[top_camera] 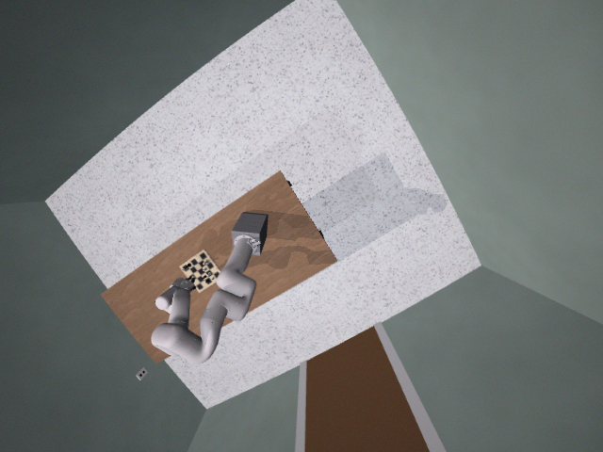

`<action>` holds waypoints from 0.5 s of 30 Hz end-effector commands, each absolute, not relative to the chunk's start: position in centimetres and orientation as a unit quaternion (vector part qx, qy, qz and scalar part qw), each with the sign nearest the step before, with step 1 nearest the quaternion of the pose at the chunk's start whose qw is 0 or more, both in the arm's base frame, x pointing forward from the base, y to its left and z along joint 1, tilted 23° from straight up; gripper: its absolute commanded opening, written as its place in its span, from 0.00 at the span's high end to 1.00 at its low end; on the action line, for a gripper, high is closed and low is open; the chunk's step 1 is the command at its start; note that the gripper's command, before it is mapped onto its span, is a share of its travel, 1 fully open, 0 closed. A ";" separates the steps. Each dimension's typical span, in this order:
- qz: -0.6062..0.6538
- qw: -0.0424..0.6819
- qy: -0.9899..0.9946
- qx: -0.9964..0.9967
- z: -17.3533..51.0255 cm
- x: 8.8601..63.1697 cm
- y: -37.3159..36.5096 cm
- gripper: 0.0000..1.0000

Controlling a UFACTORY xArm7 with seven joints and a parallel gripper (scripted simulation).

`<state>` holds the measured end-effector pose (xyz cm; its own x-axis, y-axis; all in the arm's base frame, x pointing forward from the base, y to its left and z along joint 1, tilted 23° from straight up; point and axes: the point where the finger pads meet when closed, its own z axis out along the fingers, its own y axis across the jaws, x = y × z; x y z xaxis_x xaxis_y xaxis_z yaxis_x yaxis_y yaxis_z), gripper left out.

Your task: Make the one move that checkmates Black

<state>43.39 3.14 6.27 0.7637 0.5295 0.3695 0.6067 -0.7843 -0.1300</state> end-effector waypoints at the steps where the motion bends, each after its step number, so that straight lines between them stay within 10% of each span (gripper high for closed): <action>1: -0.164 0.118 -0.323 -0.924 6.5 44.3 2.5 1.00; 15: -0.173 0.102 -0.408 -0.891 6.1 47.3 -0.4 1.00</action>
<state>47.17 -0.30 5.99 0.6094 0.6922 0.3865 0.7617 -0.6465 -0.0431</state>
